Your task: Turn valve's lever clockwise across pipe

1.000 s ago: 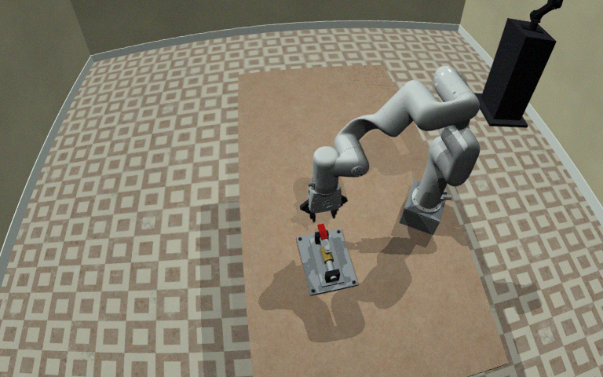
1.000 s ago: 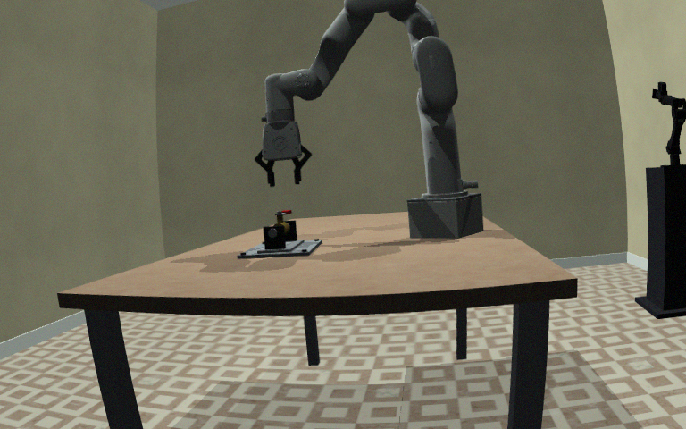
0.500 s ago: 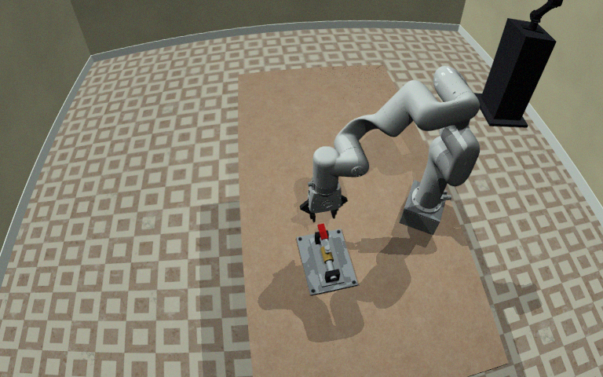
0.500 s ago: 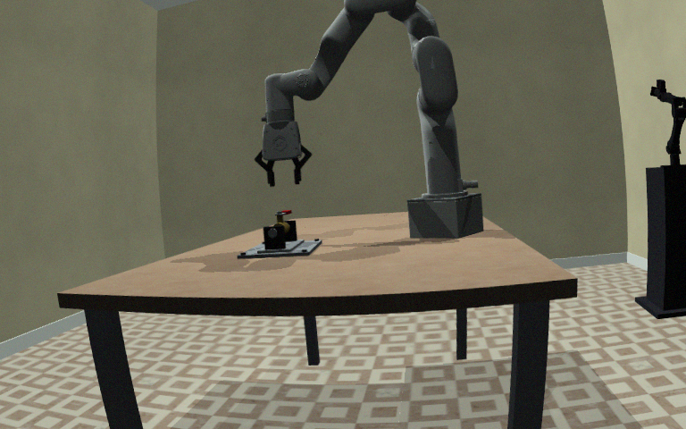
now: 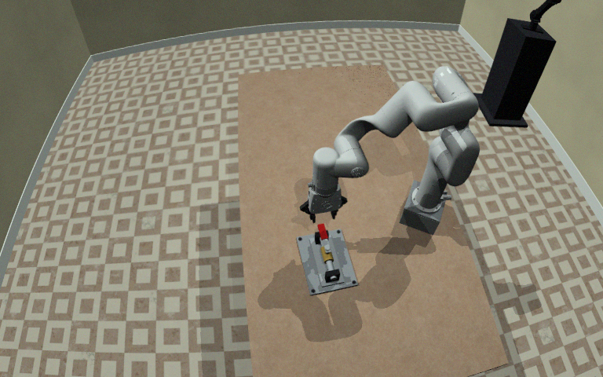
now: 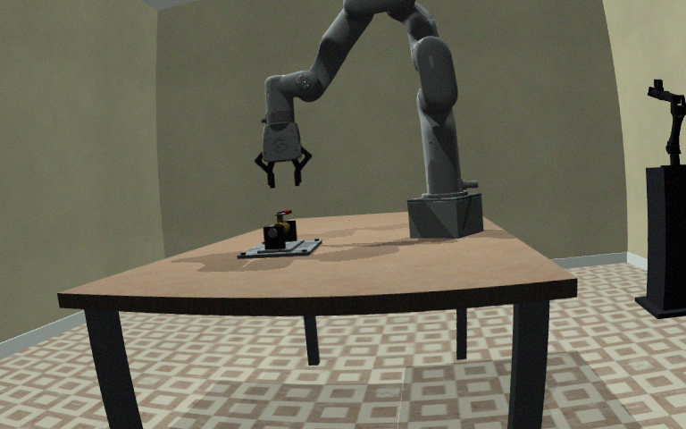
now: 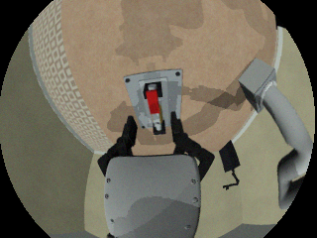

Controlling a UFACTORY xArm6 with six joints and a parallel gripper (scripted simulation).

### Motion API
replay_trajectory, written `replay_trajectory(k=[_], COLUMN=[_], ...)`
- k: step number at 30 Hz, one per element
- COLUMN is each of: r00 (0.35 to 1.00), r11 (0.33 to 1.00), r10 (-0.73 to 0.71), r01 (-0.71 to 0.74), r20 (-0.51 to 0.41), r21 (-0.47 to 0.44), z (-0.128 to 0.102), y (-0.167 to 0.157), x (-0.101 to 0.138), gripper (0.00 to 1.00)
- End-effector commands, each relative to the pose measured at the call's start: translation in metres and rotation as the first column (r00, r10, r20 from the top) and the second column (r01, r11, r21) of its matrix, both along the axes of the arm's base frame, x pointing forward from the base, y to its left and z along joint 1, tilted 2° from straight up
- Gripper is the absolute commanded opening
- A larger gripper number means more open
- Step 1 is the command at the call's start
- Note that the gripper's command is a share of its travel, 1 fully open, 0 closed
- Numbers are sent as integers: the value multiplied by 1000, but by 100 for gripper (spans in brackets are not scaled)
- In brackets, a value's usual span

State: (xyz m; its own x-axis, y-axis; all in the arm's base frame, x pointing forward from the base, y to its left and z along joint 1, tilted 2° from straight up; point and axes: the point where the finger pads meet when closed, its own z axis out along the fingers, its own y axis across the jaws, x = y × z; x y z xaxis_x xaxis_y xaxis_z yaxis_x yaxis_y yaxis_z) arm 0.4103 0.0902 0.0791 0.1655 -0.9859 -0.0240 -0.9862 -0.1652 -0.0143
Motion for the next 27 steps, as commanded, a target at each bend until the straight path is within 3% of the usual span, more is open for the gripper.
replay_trajectory(k=[1,27], r00=[1000,1000], r11=[1000,1000], r10=[0,0], r01=[0,0], r20=[4,4], r21=[1,1], z=[0,-39], y=[0,1], x=[1,2], gripper=[68,68])
